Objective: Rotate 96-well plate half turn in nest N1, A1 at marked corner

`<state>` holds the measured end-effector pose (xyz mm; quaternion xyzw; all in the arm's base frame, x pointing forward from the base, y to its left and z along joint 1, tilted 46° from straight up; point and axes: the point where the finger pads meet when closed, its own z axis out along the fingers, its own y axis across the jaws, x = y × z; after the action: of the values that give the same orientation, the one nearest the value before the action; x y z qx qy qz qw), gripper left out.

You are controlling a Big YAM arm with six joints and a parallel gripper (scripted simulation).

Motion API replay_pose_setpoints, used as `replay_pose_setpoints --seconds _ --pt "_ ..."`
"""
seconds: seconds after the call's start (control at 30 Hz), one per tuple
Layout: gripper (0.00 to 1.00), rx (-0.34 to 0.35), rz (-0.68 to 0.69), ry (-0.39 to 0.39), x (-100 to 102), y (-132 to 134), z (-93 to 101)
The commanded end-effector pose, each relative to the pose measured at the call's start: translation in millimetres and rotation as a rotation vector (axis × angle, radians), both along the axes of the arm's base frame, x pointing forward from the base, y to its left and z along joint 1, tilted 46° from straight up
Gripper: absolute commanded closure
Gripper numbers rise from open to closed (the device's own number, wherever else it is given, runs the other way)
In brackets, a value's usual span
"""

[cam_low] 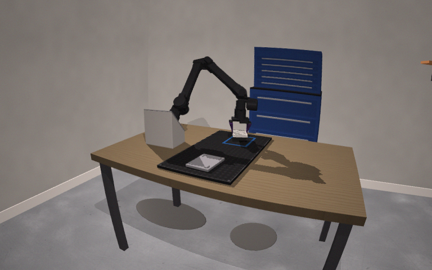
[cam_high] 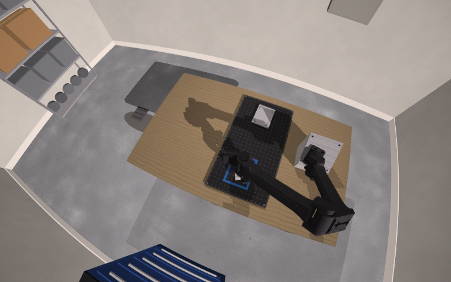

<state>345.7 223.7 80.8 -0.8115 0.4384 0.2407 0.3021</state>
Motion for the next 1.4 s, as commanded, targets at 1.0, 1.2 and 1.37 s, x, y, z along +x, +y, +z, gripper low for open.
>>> replay_pose_setpoints --seconds 1.0,1.2,1.37 --pt "1.0 0.023 -0.014 -0.087 27 -32 52.4" --pt "1.0 0.023 -0.014 -0.088 27 -32 52.4" --pt "1.0 0.023 -0.014 -0.088 27 -32 52.4"
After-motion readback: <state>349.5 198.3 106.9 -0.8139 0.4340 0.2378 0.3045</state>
